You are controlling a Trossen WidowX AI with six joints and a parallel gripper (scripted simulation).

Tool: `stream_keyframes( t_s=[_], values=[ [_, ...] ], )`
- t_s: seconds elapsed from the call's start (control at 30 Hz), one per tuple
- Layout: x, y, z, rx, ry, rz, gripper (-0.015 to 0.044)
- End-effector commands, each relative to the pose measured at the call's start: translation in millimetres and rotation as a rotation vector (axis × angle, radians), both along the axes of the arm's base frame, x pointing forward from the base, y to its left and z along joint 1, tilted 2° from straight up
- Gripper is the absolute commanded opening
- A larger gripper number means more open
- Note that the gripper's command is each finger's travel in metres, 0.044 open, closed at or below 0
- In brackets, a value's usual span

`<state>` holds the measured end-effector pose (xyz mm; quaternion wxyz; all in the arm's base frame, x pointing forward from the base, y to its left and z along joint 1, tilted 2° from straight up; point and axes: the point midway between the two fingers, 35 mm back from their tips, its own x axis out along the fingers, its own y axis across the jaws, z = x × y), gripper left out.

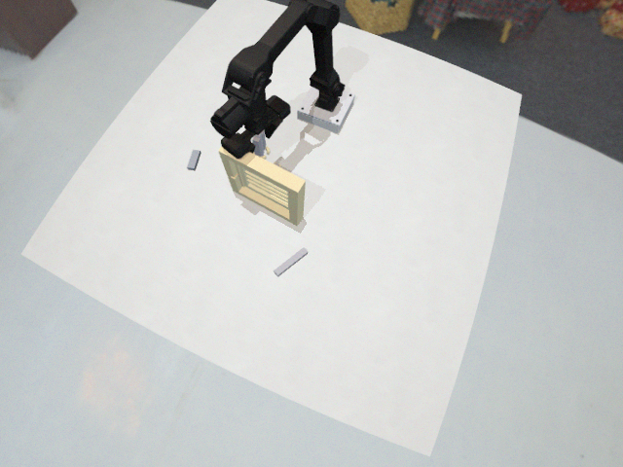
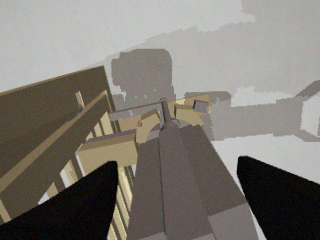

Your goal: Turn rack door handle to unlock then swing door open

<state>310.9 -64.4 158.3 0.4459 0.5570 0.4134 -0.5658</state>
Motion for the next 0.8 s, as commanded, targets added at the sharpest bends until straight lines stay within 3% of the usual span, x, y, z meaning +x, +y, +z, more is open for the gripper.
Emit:
stream_keyframes(
  t_s=[0.0, 0.77],
  values=[
    [0.0, 0.5, -0.5, 0.001, 0.007, 0.154, 0.0296],
    [0.0, 0.5, -0.4, -0.02, 0.055, 1.292, 0.0296]
  ],
)
